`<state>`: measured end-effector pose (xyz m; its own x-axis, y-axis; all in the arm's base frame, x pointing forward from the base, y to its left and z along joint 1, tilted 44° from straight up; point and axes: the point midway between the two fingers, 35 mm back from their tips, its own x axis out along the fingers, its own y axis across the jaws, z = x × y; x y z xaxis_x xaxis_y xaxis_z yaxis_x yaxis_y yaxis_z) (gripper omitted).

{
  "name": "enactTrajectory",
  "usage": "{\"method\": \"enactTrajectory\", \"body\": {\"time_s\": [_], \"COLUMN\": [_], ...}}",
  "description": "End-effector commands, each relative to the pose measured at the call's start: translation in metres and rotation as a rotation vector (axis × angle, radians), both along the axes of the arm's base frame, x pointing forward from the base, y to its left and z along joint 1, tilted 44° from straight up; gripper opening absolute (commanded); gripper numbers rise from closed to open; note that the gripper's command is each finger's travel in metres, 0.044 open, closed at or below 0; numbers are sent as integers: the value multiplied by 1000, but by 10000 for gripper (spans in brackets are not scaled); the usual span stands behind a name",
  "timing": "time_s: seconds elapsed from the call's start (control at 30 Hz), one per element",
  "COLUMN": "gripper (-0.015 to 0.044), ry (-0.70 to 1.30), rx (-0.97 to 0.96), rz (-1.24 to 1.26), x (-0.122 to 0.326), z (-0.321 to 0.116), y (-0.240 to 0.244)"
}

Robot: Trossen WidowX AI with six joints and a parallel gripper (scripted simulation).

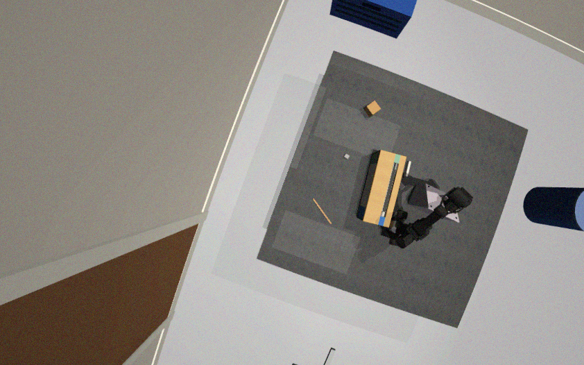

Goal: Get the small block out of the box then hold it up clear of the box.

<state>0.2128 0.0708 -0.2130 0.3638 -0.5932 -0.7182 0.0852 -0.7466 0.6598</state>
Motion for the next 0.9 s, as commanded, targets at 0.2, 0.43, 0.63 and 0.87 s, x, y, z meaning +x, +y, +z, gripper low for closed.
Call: {"method": "enactTrajectory", "body": {"time_s": [0.2, 0.43, 0.63, 0.87], "gripper": [285, 285, 206, 81], "ry": [12, 12, 12, 12], "rx": [-19, -21, -22, -22], "rz": [2, 3, 3, 3], "x": [-6, -7, -7, -7], "z": [-12, -19, -19, -19], "y": [-17, -25, -26, -26]}}
